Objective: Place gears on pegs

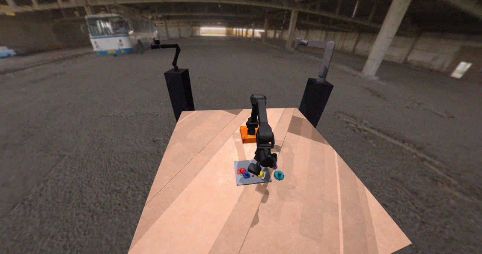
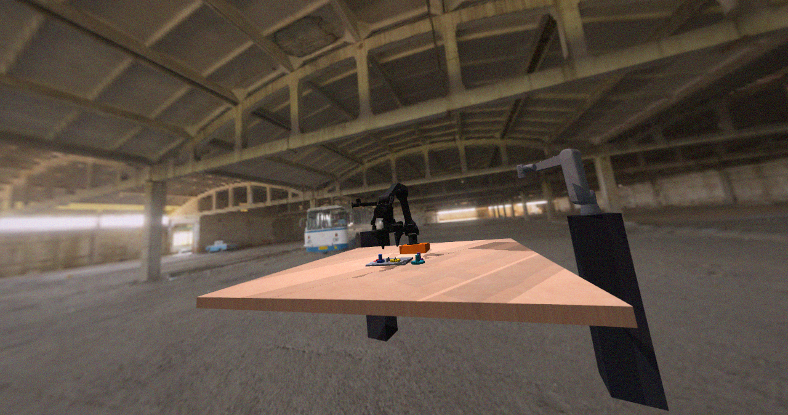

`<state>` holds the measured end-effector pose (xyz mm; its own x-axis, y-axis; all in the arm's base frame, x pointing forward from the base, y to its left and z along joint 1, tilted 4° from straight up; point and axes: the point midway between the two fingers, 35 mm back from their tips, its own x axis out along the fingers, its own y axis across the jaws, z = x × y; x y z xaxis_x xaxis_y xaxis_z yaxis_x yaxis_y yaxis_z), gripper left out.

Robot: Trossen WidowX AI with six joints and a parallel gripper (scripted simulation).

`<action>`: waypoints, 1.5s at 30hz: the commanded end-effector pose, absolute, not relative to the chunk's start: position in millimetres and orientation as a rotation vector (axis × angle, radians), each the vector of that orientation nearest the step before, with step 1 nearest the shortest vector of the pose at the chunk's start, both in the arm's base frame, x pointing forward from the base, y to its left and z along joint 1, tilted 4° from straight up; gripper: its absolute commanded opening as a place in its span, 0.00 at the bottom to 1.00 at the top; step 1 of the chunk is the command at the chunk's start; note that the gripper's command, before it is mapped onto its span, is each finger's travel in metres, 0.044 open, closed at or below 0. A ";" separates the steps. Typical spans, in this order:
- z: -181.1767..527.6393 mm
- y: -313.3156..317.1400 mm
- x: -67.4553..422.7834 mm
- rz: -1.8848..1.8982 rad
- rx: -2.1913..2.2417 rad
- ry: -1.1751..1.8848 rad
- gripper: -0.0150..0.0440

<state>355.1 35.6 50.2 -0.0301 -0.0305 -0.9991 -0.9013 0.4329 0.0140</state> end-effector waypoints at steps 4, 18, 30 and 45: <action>50.3 111.3 319.9 0.349 -0.362 1.575 1.00; 49.3 157.2 282.4 -0.040 0.017 1.606 1.00; 49.4 157.6 282.0 -0.042 0.019 1.606 1.00; 26.3 156.4 279.8 -0.043 0.019 1.606 1.00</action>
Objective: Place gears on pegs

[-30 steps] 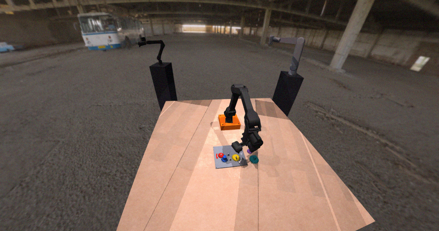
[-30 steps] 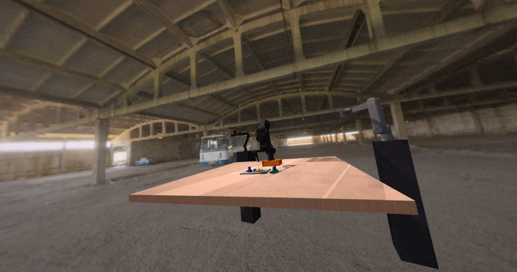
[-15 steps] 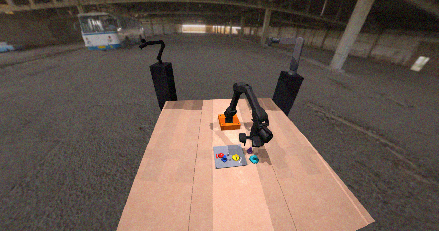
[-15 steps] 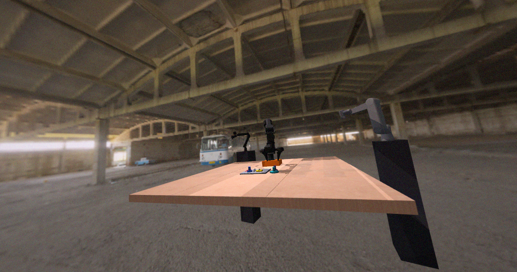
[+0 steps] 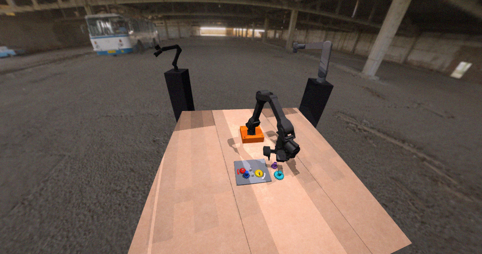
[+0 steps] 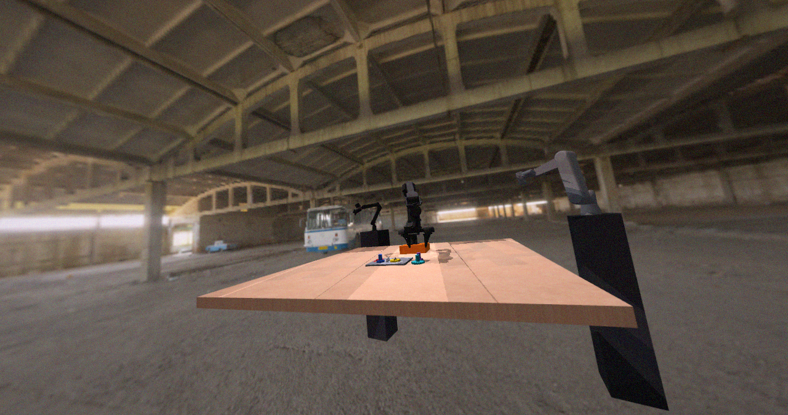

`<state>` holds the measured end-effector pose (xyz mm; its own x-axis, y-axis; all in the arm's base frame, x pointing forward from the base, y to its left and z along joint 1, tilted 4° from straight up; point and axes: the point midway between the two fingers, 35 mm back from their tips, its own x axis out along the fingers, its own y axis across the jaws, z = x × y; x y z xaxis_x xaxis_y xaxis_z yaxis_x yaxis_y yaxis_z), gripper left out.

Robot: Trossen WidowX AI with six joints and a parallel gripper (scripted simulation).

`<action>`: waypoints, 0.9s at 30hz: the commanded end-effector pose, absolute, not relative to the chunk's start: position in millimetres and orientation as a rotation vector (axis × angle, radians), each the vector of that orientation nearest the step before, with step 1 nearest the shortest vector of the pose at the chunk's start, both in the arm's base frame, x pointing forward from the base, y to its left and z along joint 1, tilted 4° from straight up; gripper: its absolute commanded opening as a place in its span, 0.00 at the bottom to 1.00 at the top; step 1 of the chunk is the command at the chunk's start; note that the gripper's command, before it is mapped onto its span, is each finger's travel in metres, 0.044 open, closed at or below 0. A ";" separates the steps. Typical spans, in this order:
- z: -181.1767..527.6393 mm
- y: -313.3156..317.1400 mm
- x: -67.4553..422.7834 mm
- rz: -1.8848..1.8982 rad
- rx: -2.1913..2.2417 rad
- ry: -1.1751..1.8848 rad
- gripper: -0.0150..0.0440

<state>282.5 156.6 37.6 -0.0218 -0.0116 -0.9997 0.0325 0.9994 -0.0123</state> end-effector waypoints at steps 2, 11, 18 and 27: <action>26.3 156.4 279.8 -0.043 0.019 1.606 1.00; 17.5 157.0 279.8 -0.042 0.019 1.606 1.00; 6.2 156.9 279.4 -0.043 0.019 1.606 1.00; -0.9 156.7 278.9 -0.043 0.019 1.606 1.00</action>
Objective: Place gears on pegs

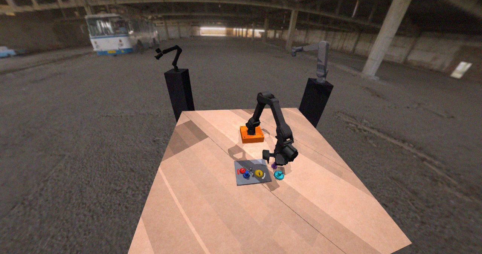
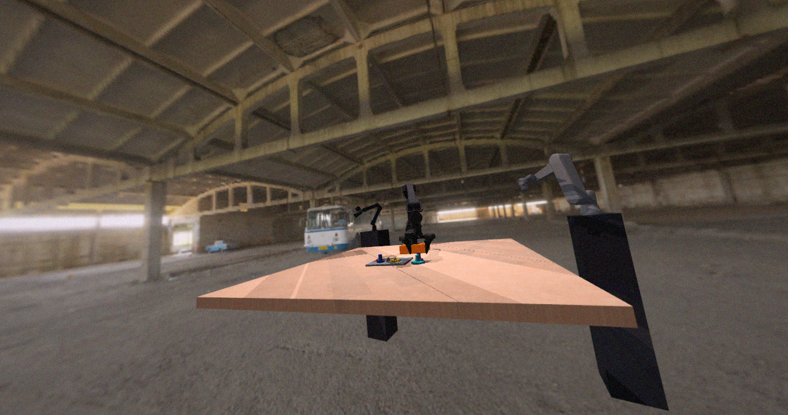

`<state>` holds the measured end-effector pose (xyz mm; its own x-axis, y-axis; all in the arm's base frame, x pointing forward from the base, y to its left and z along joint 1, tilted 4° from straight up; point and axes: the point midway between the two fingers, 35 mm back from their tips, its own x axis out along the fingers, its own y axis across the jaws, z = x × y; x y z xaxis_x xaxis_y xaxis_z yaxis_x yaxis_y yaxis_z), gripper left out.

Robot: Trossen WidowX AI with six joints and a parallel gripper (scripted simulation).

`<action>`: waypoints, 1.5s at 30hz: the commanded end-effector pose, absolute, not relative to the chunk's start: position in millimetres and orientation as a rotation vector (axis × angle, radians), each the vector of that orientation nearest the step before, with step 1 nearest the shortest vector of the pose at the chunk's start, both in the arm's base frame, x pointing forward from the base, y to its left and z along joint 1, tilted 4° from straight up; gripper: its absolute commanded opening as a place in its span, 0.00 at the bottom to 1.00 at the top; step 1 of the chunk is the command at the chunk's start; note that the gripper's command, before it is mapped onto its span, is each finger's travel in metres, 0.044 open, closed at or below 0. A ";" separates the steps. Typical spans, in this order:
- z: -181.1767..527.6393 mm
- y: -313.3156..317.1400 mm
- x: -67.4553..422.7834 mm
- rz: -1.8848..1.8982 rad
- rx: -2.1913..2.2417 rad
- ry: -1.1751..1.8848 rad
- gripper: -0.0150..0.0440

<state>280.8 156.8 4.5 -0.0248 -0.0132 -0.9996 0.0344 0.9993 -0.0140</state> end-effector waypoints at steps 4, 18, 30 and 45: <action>-0.9 156.7 278.9 -0.043 0.019 1.606 1.00; -0.9 156.7 278.9 -0.043 0.019 1.606 0.64; -0.9 156.7 278.9 -0.043 0.019 1.606 0.28; 20.2 159.4 285.2 -0.042 0.019 1.606 0.25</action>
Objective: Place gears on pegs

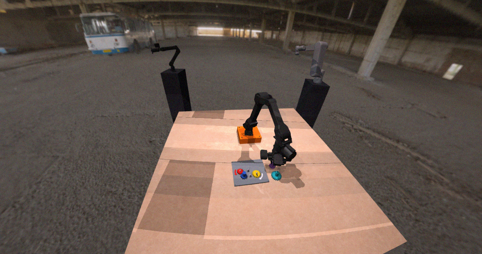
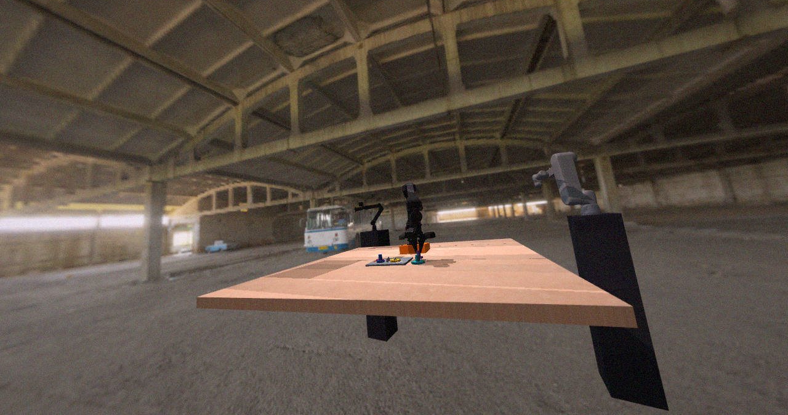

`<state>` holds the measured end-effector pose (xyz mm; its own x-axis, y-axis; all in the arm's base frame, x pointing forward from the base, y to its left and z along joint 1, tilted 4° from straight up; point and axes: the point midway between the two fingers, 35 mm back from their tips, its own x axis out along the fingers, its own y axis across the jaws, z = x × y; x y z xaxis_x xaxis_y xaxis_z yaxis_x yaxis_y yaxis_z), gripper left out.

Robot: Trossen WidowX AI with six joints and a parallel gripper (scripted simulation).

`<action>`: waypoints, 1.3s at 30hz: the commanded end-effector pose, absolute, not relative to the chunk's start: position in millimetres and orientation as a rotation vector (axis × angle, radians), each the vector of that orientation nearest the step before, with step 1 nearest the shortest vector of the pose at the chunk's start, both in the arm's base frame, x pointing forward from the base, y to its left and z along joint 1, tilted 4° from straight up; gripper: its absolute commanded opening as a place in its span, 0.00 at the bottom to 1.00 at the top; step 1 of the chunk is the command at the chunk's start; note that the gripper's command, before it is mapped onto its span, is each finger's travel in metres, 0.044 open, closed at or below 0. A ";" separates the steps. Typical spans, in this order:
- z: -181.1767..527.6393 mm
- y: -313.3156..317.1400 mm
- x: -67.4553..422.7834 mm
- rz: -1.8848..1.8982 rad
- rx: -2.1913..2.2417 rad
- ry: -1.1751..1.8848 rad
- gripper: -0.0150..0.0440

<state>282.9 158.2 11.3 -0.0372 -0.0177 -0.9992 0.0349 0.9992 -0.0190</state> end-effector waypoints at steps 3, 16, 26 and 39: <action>27.0 160.1 286.8 -0.042 0.020 1.606 0.25; 57.8 162.5 292.6 -0.042 0.023 1.601 0.25; 81.1 162.7 294.5 -0.040 0.020 1.601 0.25; 111.7 161.4 294.2 -0.040 0.019 1.603 0.25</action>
